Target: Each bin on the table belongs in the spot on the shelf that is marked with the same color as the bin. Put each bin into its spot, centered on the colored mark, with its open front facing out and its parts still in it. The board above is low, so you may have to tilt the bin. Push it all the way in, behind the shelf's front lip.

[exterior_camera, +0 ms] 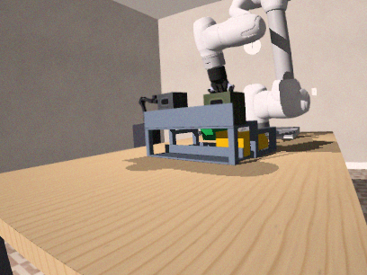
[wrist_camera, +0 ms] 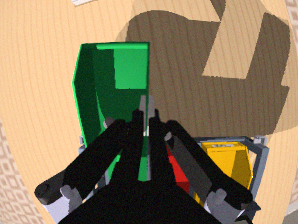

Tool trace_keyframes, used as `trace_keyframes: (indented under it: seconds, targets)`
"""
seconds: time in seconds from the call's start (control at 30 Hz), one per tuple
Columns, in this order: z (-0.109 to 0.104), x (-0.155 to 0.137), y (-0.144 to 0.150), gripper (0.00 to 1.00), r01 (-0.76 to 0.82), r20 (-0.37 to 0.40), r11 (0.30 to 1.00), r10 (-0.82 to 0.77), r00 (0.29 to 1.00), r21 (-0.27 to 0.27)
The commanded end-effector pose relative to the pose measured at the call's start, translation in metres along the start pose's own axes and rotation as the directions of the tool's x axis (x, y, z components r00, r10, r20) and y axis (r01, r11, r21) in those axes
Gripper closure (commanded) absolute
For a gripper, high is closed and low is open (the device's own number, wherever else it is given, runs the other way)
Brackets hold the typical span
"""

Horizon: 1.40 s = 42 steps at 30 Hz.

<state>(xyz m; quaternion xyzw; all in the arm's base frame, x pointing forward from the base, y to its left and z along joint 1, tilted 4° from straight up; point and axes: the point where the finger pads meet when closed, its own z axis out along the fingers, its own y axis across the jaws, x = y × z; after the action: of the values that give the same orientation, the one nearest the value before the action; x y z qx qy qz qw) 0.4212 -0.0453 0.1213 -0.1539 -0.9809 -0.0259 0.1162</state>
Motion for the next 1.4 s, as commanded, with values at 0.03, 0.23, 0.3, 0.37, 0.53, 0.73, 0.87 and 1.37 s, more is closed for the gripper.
trace_keyframes:
  seconds: [0.03,0.23,0.3,0.37,0.53,0.73,0.87,1.37]
  targets:
    - [-0.002,0.000,0.000,0.90,0.001,-0.007,1.000,-0.001,1.000,-0.005]
    - [-0.002,-0.001,0.000,0.90,0.001,-0.007,1.000,-0.001,1.000,-0.005]
    - [-0.002,-0.001,0.000,0.90,0.001,-0.007,1.000,-0.001,1.000,-0.005]
    - [-0.002,-0.002,0.000,0.90,0.001,-0.007,1.000,-0.001,1.000,-0.005]
    - [-0.003,-0.004,0.000,0.90,0.001,-0.007,1.000,-0.001,1.000,-0.005]
    - [-0.004,-0.007,0.000,0.90,0.001,-0.007,1.000,-0.001,1.000,-0.005]
    - [-0.004,-0.008,0.000,0.90,0.001,-0.007,1.000,-0.001,1.000,-0.005]
    - [-0.007,-0.019,0.000,0.90,0.001,-0.007,1.000,-0.001,1.000,-0.005]
